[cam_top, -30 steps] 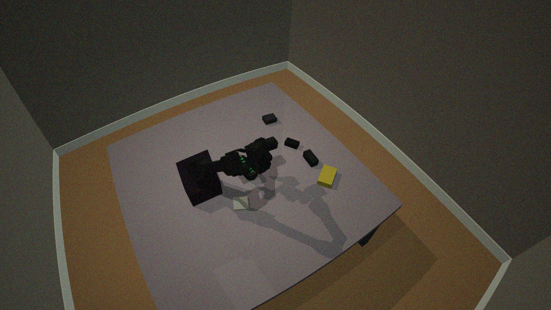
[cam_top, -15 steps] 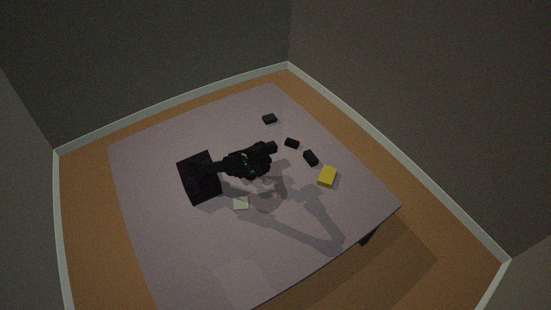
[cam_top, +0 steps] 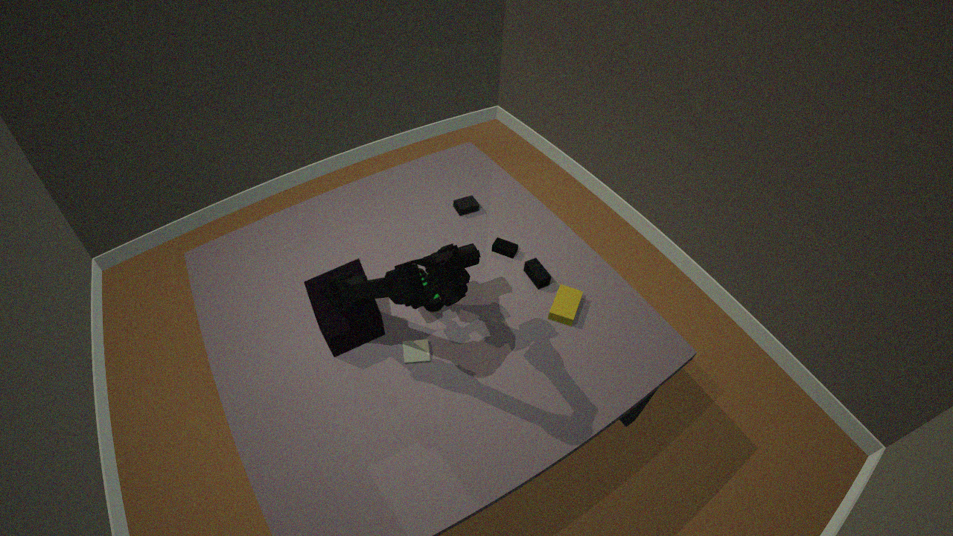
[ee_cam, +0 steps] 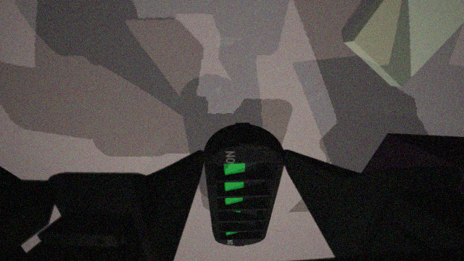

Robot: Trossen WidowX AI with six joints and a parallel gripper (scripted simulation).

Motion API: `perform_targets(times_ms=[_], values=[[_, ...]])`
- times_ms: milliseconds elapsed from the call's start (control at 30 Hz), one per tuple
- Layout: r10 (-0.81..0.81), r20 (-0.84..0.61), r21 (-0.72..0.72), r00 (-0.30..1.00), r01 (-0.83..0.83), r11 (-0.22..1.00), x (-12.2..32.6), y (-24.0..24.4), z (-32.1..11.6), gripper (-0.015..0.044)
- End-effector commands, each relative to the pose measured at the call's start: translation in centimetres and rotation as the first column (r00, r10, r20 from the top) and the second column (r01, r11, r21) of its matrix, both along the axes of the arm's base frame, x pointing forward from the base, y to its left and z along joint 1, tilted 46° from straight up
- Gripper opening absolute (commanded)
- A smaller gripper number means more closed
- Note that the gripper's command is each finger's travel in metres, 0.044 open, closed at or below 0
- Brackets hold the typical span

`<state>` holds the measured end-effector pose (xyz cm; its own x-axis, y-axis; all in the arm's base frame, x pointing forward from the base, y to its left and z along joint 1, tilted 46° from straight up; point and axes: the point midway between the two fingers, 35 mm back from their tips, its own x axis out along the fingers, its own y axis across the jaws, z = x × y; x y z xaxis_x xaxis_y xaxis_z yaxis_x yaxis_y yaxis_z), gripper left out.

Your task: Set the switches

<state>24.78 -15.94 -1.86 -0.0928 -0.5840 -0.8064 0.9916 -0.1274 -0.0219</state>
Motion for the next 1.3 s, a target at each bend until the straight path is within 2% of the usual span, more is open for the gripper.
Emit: perform_targets(times_ms=[0,1267], values=[[0.004,-0.001,0.003,1.000,-0.004,1.000,0.0,0.1,0.0,0.0327],[0.005,-0.008,-0.046,1.000,-0.006,0.999,0.4,2.7,0.8,0.0336]])
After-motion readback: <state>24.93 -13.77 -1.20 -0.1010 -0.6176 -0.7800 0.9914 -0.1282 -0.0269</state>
